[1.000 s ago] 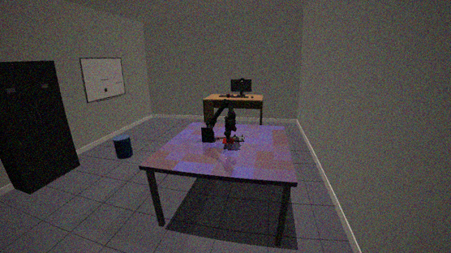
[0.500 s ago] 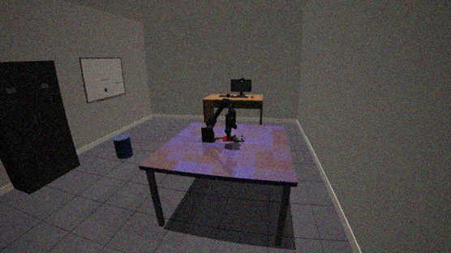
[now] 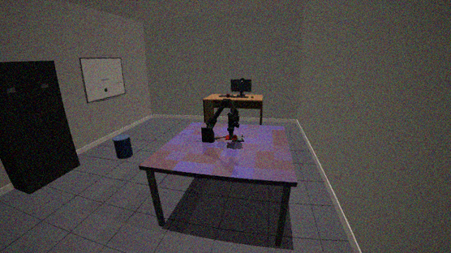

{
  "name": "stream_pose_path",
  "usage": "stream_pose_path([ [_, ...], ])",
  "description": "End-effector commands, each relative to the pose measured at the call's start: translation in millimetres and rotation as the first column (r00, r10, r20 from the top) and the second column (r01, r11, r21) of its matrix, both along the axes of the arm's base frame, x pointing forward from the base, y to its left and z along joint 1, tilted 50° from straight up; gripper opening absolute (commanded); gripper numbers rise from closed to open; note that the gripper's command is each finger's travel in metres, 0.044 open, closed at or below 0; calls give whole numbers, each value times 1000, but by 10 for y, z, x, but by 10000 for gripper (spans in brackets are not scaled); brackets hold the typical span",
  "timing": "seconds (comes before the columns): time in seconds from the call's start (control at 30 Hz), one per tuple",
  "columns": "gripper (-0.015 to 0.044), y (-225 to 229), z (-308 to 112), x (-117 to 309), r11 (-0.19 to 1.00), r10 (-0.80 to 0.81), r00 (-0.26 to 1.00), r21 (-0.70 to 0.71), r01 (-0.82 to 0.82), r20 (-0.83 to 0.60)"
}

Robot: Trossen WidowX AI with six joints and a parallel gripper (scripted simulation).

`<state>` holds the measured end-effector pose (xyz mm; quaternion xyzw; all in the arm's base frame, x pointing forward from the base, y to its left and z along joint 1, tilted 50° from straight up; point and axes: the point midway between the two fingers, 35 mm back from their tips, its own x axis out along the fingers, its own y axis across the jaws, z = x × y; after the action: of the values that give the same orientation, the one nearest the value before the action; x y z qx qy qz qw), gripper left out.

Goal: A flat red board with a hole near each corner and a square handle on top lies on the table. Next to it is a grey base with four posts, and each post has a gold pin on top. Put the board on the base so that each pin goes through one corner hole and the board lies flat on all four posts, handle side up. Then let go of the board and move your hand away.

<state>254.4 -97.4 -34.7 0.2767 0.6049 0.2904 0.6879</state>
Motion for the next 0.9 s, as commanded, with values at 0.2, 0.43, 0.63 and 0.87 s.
stream_pose_path([
  [0.2,0,100,162,132,1000,-7,1000,-4,7,-1],
  [0.43,0,184,280,214,1000,-9,1000,-6,9,-2],
  [0.63,0,262,382,279,1000,-11,1000,-7,11,-2],
  [0.87,0,358,501,347,1000,-13,1000,-7,13,-3],
])
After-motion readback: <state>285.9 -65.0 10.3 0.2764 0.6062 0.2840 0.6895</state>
